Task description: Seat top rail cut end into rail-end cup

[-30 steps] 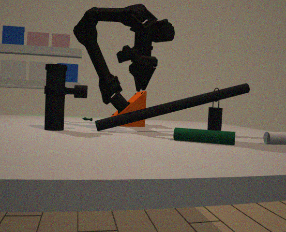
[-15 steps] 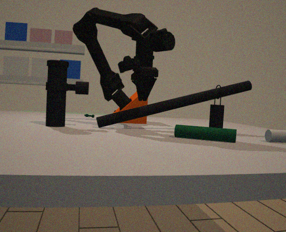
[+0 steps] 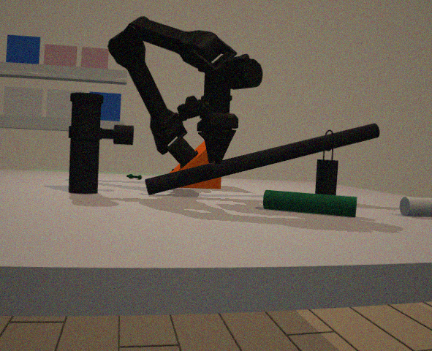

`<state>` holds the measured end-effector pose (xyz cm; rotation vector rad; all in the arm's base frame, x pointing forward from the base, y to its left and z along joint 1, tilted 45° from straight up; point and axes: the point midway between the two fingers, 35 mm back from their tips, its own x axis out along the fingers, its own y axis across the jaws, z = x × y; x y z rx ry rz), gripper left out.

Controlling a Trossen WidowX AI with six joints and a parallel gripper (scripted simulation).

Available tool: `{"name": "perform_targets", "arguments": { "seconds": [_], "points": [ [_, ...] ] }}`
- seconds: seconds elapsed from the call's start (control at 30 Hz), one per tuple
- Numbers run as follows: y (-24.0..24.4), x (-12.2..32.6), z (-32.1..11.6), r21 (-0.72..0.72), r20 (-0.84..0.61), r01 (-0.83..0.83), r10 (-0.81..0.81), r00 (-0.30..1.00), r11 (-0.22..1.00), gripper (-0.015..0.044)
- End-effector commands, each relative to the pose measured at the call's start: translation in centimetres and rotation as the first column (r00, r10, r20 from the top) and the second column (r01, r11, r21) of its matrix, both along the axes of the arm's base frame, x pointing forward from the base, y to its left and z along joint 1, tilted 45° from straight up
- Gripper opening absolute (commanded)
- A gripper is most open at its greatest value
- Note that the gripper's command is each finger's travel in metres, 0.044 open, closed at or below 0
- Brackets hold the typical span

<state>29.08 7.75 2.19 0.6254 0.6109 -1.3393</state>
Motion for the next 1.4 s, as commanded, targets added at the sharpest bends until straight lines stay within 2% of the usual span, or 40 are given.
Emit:
{"name": "perform_targets", "arguments": {
  "seconds": [0.0,0.83,1.13,1.37],
  "points": [
    [-0.7,-0.1,-0.5,-0.01,-0.009,-0.001,0.001,1.0,1.0,0.044],
    [-3.4,0.3,-3.1,-0.013,-0.008,0.0,0.0,1.0,1.0,0.044],
    [-3.4,0.3,-3.1,-0.013,-0.008,0.0,0.0,1.0,1.0,0.0204],
    [-3.4,0.3,-3.1,-0.013,-0.008,0.0,0.0,1.0,1.0,0.0157]
  ]
}}
